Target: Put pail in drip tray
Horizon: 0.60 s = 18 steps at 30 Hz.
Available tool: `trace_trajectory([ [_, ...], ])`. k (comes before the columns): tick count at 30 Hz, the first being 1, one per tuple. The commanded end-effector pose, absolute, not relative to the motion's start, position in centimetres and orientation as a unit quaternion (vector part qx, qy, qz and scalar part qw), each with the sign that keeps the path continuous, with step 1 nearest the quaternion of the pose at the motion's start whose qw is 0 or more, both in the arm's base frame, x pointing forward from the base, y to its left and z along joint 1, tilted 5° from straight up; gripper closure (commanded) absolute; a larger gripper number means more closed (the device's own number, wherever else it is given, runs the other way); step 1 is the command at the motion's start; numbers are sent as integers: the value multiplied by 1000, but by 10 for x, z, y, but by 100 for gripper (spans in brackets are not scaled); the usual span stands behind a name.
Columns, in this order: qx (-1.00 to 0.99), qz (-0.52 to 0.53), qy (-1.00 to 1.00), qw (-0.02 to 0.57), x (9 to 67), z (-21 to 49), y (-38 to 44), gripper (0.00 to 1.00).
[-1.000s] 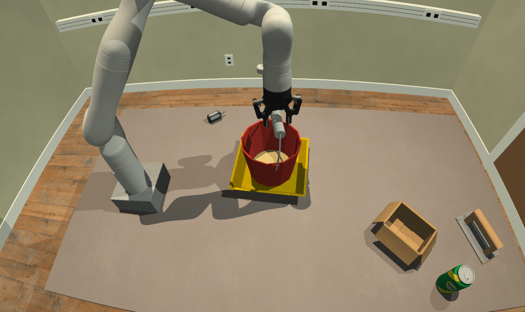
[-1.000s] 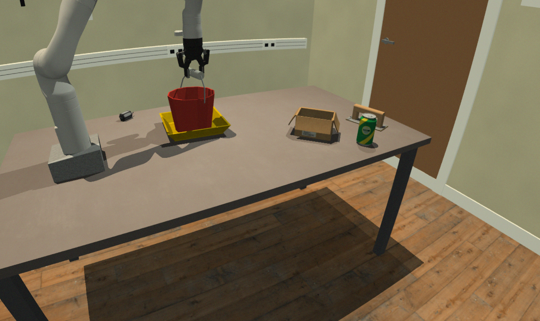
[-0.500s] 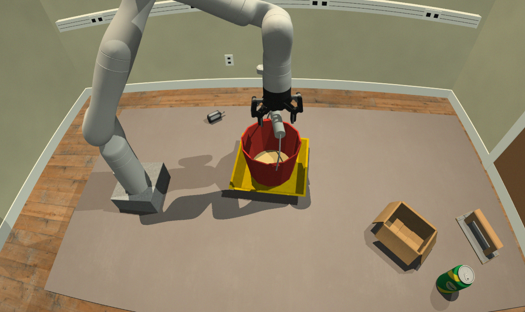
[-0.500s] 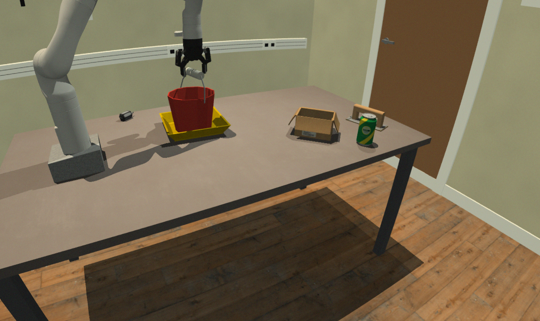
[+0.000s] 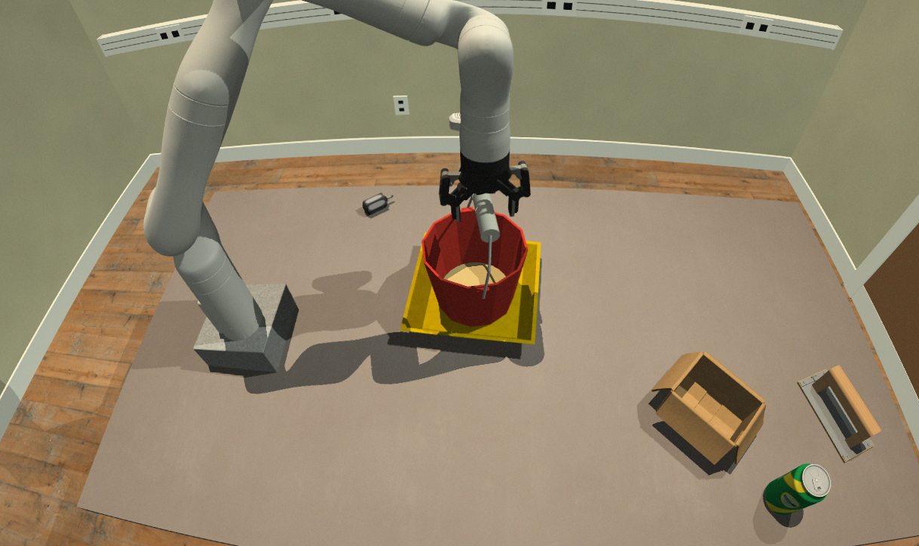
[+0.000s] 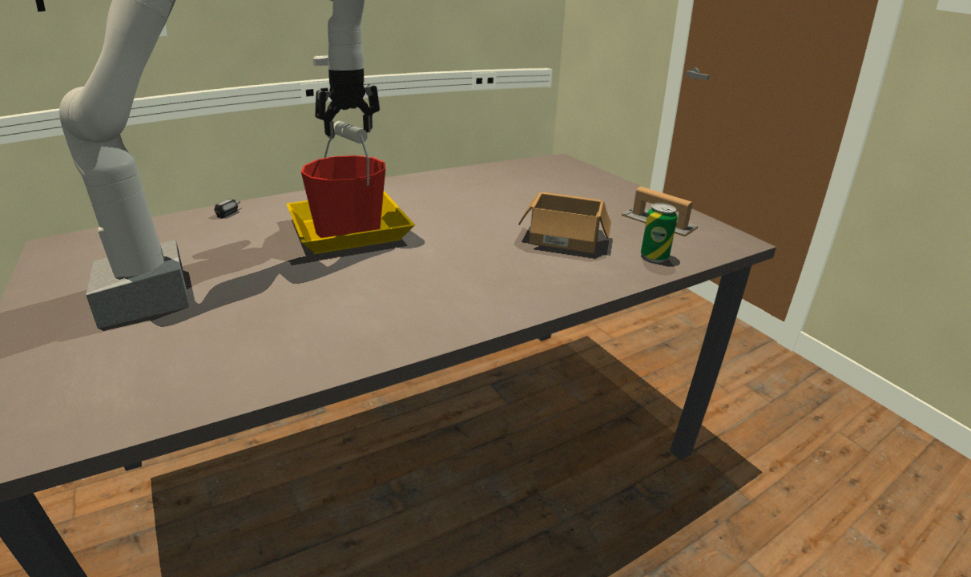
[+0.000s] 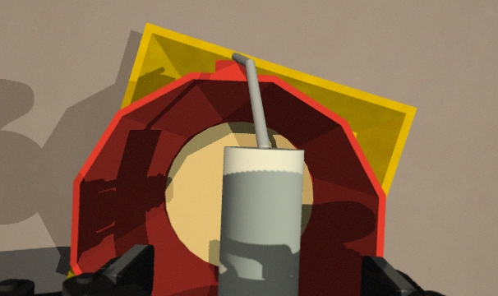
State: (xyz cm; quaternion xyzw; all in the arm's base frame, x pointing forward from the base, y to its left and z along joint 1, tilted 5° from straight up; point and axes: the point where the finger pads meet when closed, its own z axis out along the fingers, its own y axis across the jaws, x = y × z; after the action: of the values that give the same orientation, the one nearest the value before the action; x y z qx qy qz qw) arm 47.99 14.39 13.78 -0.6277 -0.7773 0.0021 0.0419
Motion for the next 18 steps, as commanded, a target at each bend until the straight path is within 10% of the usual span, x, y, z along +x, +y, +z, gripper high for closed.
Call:
trace_trajectory([
  [1, -628, 1, -777, 41, 480, 139, 144, 0],
  [18, -628, 1, -777, 41, 481, 154, 143, 0],
])
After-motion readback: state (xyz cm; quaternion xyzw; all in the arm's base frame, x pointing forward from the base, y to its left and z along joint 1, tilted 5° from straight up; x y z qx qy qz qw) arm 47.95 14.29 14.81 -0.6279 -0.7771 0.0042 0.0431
